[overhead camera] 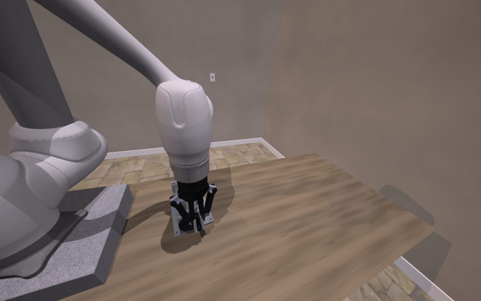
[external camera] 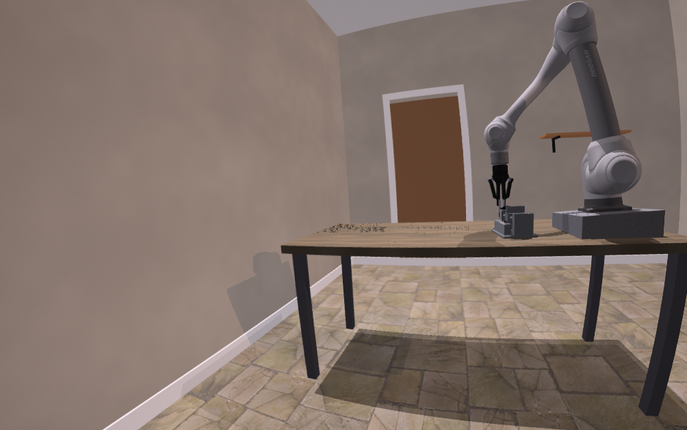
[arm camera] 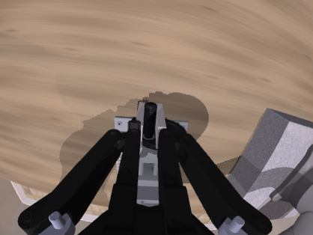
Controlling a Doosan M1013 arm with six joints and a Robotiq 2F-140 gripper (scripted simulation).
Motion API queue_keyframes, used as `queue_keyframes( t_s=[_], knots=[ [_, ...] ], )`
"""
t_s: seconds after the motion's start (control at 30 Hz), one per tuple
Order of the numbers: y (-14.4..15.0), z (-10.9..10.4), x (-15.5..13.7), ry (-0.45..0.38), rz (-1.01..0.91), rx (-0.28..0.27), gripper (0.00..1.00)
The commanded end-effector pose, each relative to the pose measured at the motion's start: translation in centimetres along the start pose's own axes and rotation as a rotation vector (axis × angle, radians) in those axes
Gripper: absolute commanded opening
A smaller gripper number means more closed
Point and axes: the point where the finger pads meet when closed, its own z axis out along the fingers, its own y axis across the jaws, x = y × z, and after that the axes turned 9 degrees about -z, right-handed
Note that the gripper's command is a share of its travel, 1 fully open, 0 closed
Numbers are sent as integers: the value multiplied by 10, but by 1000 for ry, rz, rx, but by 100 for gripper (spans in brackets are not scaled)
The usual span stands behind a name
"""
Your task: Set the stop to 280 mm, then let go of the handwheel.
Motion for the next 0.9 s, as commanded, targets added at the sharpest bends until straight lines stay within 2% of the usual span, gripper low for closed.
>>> queue_keyframes(
  t_s=[0.0,0.87],
  knots=[
    [1,-1,0,0,0,-1,4],
    [21,-6,-3,0,0,-1,4]
  ],
)
